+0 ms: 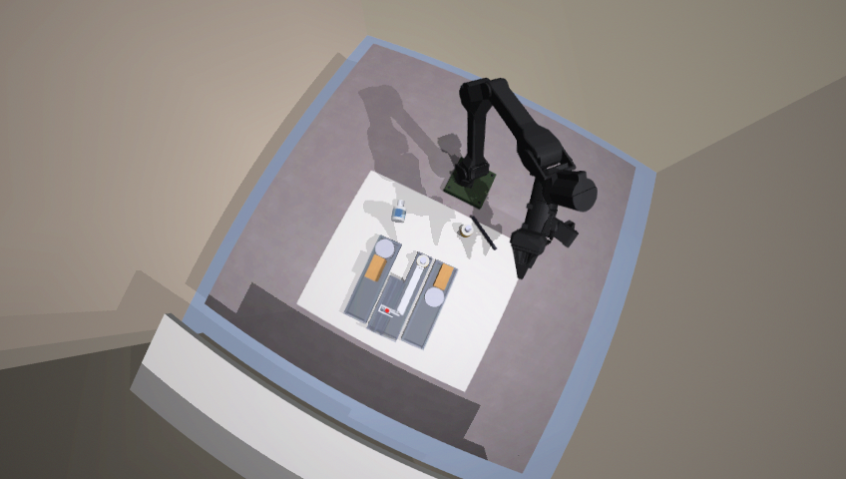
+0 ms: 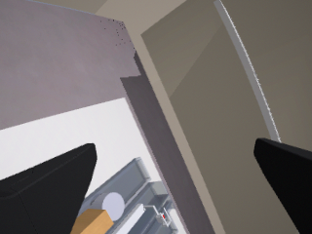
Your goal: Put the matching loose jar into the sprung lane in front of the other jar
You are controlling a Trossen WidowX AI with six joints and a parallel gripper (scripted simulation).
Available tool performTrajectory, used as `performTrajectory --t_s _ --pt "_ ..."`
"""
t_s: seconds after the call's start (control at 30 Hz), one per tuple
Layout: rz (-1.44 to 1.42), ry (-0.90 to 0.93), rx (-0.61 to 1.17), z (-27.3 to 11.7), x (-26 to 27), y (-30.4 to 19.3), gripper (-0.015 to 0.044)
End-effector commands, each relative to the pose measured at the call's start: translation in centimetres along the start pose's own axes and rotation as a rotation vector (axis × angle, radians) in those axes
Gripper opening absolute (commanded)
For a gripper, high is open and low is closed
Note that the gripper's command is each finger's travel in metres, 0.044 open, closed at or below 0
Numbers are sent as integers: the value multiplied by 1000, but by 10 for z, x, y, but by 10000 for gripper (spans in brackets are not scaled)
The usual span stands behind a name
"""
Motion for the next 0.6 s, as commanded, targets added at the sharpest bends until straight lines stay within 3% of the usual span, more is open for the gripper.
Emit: performTrajectory --t_s 0.0,0.2,0.43,0.57 --pt "231 181 200 29 37 -51 440" --pt "593 349 525 40 80 -117 440" --pt "1094 439 1016 20 130 -185 440" --pt "1180 440 1106 14 141 -188 440"
Point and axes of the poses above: the point midway between the two fingers, 35 mm back from their tips, its own z axis out along the fingers, its own x axis across the jaws, y = z × x, the point moved 4 cm from there along -z, back along the fingers, and after that the axes turned 1 degree about -z, right-handed, at the moved point
